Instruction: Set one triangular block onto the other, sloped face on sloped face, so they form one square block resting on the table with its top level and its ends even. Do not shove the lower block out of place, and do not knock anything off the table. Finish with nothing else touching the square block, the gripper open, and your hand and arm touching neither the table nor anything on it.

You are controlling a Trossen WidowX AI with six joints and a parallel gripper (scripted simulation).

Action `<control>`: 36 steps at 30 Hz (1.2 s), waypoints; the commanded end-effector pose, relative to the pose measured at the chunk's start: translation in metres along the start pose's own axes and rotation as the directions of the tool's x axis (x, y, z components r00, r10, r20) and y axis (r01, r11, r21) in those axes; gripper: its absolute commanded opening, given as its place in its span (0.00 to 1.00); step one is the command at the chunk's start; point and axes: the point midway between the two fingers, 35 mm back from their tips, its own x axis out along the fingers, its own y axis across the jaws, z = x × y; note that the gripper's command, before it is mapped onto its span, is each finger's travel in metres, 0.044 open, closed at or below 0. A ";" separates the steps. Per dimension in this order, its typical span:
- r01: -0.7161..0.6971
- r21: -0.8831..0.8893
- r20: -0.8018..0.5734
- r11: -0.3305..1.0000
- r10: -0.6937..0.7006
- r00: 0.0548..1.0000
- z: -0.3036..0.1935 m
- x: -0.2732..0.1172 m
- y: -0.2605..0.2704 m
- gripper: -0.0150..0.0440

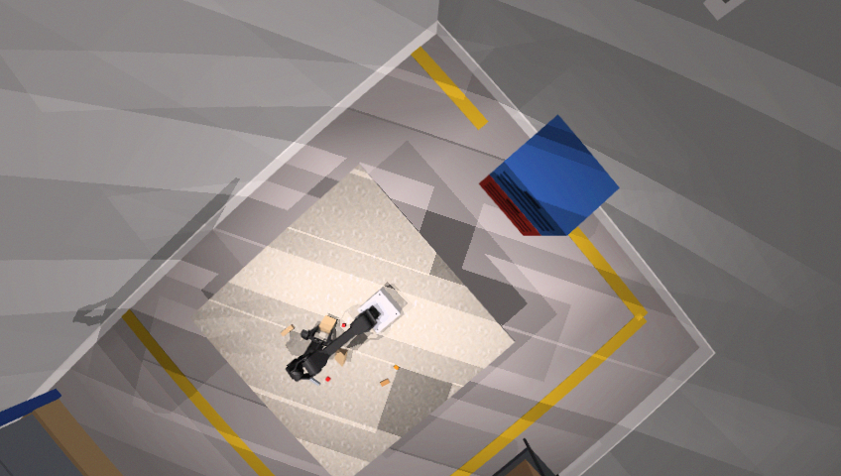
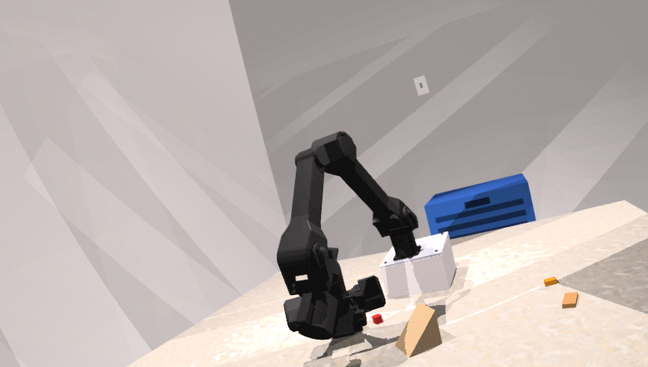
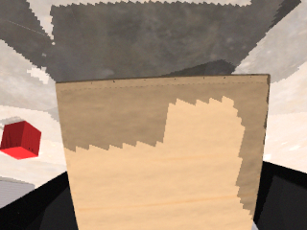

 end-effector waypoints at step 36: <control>0.061 -0.448 0.217 0.892 0.042 0.975 -0.059 -0.045 0.002 0.25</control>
